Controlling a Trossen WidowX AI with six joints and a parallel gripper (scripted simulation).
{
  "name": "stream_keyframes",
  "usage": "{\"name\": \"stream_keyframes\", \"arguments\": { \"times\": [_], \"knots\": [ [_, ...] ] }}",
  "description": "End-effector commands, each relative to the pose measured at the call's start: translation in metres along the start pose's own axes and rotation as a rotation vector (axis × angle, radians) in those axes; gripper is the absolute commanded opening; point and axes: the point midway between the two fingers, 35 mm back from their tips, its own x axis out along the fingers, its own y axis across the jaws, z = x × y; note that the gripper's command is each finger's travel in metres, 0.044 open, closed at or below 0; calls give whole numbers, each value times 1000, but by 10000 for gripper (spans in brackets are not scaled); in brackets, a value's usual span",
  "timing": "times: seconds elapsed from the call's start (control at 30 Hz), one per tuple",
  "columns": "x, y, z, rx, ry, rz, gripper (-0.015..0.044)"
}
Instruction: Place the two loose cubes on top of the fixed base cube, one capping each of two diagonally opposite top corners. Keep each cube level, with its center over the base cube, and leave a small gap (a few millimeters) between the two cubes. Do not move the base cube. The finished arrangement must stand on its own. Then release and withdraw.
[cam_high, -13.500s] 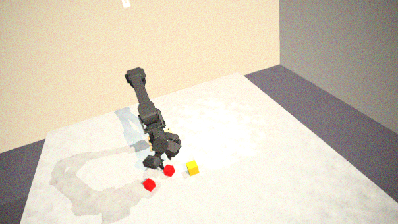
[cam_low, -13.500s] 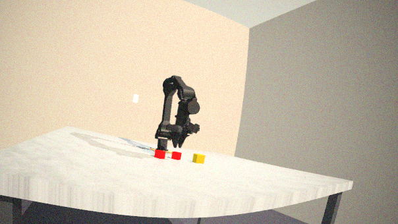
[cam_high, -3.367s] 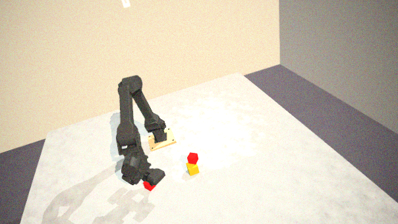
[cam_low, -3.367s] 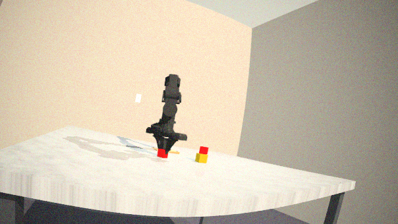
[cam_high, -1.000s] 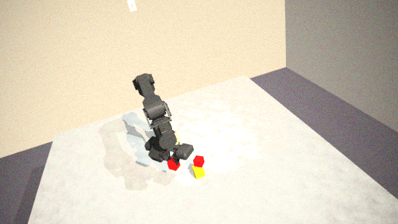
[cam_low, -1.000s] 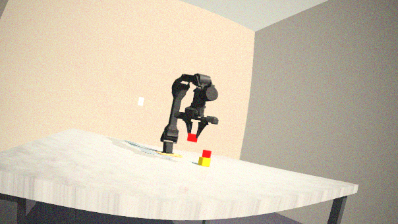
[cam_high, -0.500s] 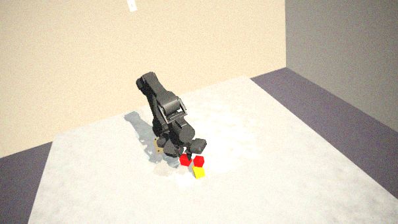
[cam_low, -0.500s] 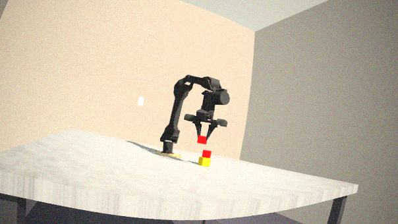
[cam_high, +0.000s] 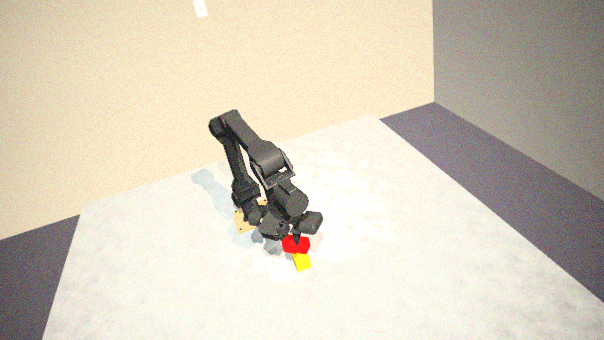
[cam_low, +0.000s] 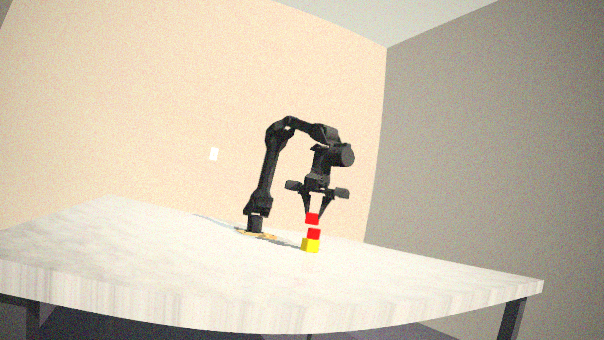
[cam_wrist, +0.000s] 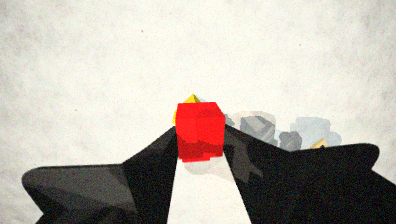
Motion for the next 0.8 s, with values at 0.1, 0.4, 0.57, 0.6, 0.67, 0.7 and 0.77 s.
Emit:
{"name": "stream_keyframes", "arguments": {
  "times": [0.1,0.4,0.57,0.6,0.67,0.7,0.77],
  "knots": [
    [15,-1,-2,3,6,0,105],
    [15,-1,-2,3,6,0,105],
    [16,-1,-2,2,6,0,105],
    [18,-1,-2,2,6,0,105],
    [22,0,-2,1,6,0,105],
    [24,0,-2,0,6,0,105],
    [28,0,-2,-1,5,0,105]
  ]
}}
